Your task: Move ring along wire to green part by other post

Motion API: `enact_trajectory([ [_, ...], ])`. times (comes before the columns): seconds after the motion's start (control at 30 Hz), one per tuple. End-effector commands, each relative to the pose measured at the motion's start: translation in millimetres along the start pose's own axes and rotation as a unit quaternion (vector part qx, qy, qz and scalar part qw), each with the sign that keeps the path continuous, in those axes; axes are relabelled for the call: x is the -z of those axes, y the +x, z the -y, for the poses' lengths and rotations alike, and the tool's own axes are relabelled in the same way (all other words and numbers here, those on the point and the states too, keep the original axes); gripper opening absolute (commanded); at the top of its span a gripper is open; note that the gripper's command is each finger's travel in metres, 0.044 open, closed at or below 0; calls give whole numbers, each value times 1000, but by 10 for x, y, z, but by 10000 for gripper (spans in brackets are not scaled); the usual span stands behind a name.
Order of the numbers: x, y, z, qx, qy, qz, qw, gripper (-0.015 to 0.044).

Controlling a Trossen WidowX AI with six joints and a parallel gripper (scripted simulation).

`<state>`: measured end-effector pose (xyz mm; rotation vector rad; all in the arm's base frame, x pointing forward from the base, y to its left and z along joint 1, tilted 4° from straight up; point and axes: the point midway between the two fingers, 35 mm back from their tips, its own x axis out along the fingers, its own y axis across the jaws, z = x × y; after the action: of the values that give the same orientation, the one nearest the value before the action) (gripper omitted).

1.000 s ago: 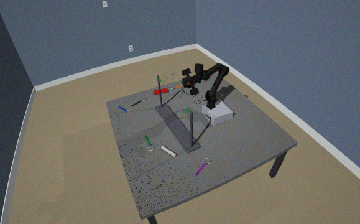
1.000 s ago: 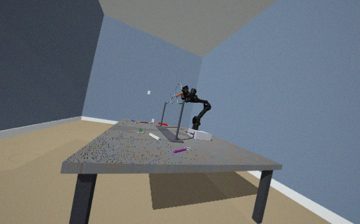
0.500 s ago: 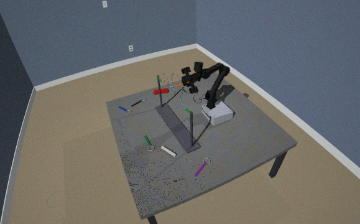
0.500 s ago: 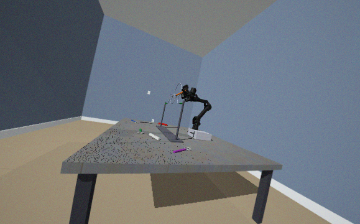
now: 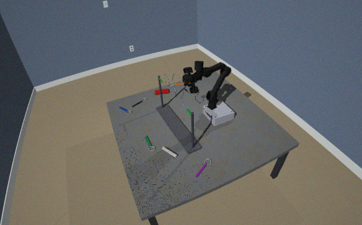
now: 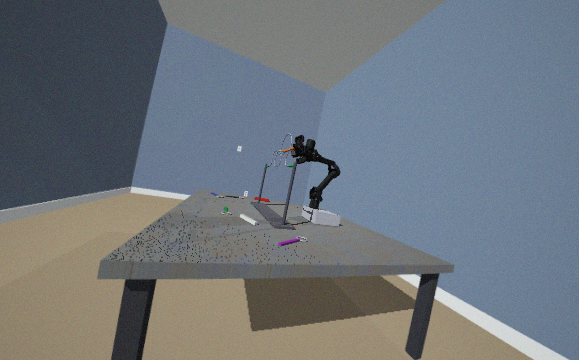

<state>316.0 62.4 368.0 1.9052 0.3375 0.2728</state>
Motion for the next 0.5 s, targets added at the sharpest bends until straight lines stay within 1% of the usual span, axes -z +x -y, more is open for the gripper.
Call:
enact_trajectory([
  [0.0,7,7,5,12,-25,1,1000,-150],
  [0.47,0,11,61,54,-100,10,993,-150],
])
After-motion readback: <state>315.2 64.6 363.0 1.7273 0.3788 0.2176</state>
